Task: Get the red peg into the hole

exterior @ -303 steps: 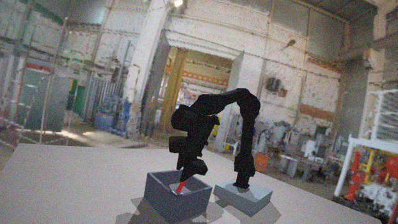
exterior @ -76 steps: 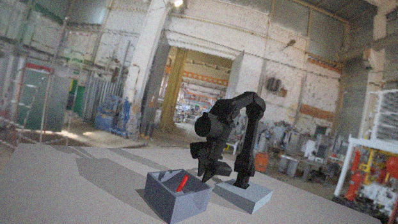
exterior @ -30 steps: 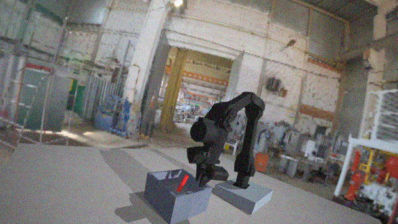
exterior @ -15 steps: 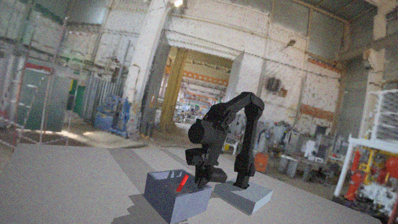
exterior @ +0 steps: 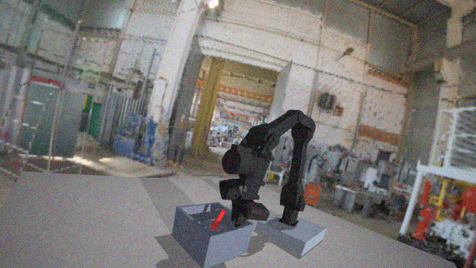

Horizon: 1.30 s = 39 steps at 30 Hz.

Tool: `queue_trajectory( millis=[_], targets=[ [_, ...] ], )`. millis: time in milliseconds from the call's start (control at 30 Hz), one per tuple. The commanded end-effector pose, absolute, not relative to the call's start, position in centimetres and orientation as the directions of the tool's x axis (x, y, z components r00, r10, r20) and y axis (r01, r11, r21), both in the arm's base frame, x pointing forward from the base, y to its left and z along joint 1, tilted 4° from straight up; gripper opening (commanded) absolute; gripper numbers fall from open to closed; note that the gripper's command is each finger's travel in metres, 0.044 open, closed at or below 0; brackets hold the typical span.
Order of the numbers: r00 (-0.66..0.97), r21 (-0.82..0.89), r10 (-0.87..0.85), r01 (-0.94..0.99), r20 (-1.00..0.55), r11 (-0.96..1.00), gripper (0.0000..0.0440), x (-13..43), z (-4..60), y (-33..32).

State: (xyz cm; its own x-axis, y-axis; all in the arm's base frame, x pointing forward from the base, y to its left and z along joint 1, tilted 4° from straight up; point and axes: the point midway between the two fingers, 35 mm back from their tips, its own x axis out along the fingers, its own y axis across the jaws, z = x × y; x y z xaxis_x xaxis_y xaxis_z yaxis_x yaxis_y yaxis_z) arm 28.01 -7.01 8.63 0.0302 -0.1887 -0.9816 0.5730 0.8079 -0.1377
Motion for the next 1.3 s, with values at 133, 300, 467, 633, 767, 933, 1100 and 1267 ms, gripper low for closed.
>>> queue_trajectory(
  millis=[133,300,467,633,767,933,1100,1267],
  targets=[
    [0.033,-0.132,-0.185,0.581,-0.982,0.803,0.0130,28.5,8.5,-7.2],
    [0.031,-0.132,-0.185,0.583,-0.982,0.802,0.0131,28.7,8.4,-7.3],
    [0.030,-0.132,-0.184,0.585,-0.982,0.800,0.0132,28.9,8.3,-7.5],
    [0.029,-0.133,-0.184,0.586,-0.982,0.799,0.0133,29.1,8.3,-7.6],
    [0.028,-0.133,-0.185,0.587,-0.982,0.799,0.0135,29.3,8.2,-7.7],
    [0.028,-0.134,-0.186,0.588,-0.982,0.798,0.0137,29.6,8.2,-7.9],
    [0.027,-0.135,-0.187,0.588,-0.982,0.797,0.0140,29.8,8.2,-8.1],
    [0.027,-0.138,-0.189,0.588,-0.982,0.797,0.0143,30.0,8.3,-8.2]
  ],
)
